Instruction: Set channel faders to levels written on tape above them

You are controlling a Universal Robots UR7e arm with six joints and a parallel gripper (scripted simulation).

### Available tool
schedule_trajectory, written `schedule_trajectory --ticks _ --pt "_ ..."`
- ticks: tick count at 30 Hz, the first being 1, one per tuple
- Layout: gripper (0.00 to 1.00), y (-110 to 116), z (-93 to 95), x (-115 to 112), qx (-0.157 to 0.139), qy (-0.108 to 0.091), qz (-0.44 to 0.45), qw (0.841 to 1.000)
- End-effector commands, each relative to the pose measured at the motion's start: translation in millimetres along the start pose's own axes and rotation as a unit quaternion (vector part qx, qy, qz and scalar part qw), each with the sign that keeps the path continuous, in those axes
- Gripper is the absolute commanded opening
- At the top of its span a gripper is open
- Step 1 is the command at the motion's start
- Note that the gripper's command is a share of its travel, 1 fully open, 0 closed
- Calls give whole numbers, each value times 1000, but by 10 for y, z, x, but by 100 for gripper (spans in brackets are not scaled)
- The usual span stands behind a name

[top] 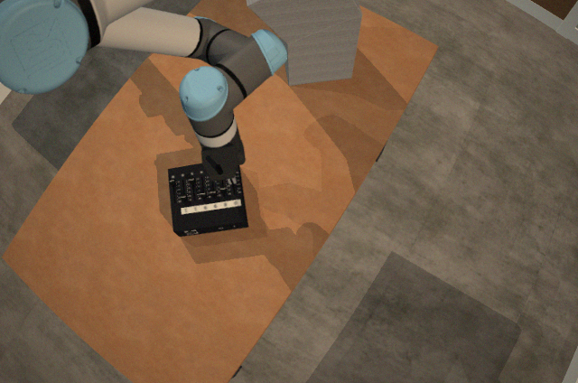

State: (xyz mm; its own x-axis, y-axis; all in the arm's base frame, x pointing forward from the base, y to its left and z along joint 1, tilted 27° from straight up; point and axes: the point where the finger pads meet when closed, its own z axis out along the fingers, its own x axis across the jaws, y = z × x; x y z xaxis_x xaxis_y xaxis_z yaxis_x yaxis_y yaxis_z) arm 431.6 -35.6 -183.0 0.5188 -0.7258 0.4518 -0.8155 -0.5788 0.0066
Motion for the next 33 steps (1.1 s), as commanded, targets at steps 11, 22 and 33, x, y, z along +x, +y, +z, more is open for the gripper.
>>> schedule_trajectory --ticks 11,22,33 --pt "0 1 -3 2 0 0 0 1000" --pt "0 0 -3 2 0 0 0 1000" --pt "0 -46 -3 2 0 0 0 1000"
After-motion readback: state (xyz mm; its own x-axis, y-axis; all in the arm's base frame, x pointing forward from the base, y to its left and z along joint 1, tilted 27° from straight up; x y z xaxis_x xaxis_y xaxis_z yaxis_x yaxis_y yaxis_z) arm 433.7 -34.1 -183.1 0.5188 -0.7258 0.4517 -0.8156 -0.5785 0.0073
